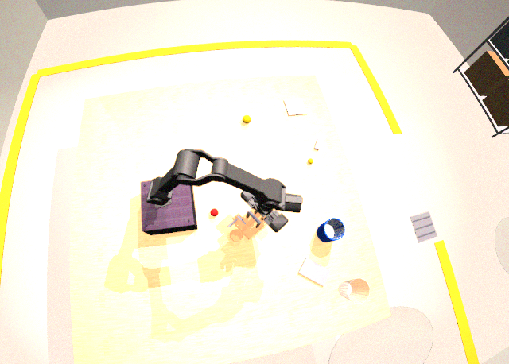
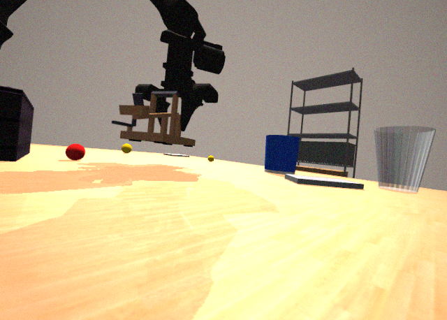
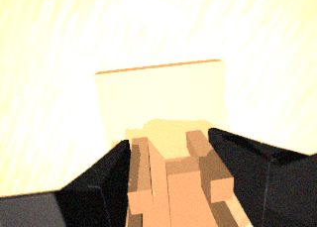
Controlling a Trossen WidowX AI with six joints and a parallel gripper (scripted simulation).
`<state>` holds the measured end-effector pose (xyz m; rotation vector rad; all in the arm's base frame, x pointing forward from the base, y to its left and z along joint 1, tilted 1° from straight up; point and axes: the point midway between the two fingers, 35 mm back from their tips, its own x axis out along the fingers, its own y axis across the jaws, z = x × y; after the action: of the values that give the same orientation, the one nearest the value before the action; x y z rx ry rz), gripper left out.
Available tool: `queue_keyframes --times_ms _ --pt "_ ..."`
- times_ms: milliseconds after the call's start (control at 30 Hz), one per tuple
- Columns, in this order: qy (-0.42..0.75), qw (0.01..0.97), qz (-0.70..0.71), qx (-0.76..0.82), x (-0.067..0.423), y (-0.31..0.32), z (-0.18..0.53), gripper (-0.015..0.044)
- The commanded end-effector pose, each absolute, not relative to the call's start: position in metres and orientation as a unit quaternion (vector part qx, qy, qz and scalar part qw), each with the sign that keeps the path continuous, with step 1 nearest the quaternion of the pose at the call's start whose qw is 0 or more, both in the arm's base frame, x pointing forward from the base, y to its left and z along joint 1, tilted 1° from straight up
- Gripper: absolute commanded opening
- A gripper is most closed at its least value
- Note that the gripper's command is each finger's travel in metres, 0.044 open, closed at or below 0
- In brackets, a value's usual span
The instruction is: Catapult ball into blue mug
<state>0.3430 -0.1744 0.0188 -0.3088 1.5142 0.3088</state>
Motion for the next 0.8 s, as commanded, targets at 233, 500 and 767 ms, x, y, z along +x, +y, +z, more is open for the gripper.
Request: queue_keyframes --times_ms 233,500,767 --pt "0.697 0.717 0.017 -0.012 0.343 -0.176 0.020 0.0000" --pt "0.693 0.712 -0.080 0.086 0.344 -0.182 0.019 0.0000" --pt "0.676 0.693 -0.173 0.181 0.345 -0.196 0.018 0.0000"
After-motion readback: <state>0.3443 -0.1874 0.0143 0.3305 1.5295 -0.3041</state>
